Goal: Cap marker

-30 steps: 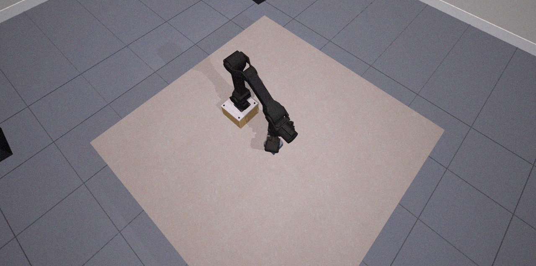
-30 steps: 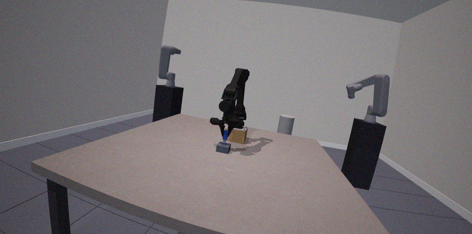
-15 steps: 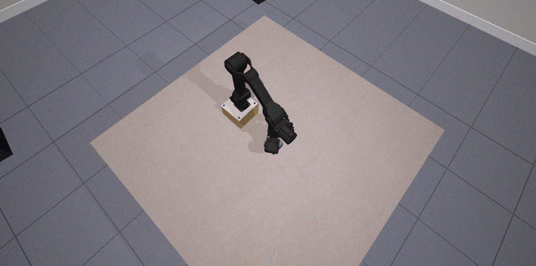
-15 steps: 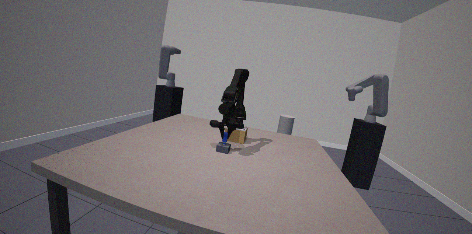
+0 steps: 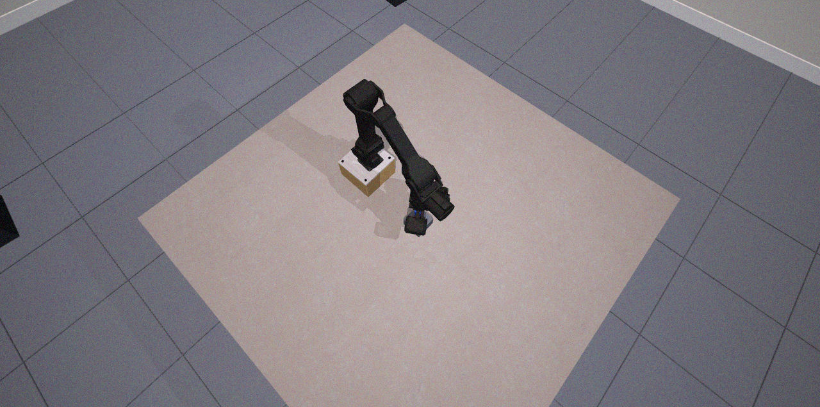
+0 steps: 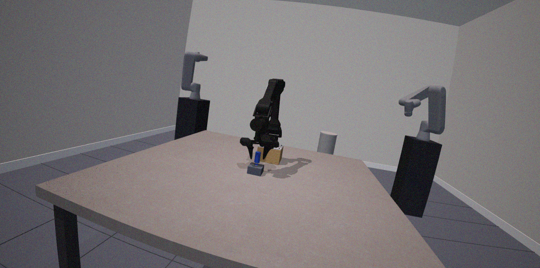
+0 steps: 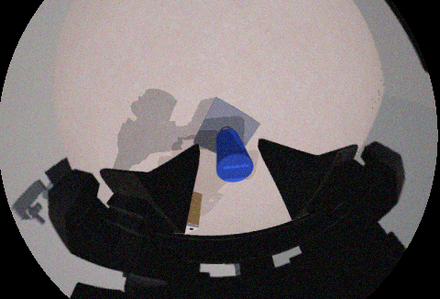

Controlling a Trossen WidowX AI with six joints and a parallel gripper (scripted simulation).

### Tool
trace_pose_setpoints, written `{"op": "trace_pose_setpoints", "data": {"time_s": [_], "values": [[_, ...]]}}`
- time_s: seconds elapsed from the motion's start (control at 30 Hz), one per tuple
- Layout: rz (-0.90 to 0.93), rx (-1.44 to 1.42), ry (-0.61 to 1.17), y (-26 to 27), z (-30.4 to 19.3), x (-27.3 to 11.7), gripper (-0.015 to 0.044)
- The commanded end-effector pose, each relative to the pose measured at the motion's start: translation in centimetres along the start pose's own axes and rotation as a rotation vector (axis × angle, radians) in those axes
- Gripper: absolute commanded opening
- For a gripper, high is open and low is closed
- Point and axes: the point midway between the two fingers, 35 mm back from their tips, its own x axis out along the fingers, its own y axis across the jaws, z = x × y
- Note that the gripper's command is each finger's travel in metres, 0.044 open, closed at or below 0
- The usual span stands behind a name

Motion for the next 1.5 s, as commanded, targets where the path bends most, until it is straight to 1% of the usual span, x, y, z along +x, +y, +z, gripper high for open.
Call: {"op": "trace_pose_setpoints", "data": {"time_s": [0.0,0.03,0.13,0.23,0.3,0.47,0.53,0.67,0.73,1.03,1.47], "values": [[0.0,0.0,0.0,0.0,0.0,0.0,0.042],[0.0,0.0,0.0,0.0,0.0,0.0,0.044],[0.0,0.0,0.0,-0.1,0.1,-0.9,0.044],[0.0,0.0,-0.001,-0.2,0.2,-5.3,0.044],[0.0,0.0,-0.001,0.0,0.0,-7.3,0.044],[0.0,0.0,0.0,0.0,0.0,-7.5,0.044],[0.0,0.063,-0.001,0.0,0.0,-7.4,0.0387],[-0.001,0.436,-0.002,0.0,0.0,-6.9,0.0282],[-0.002,0.563,-0.002,0.0,0.0,-6.7,0.023],[-0.002,0.578,-0.002,0.0,0.0,-6.6,0.0],[-0.002,0.578,-0.002,0.0,0.0,-6.5,0.0]]}}
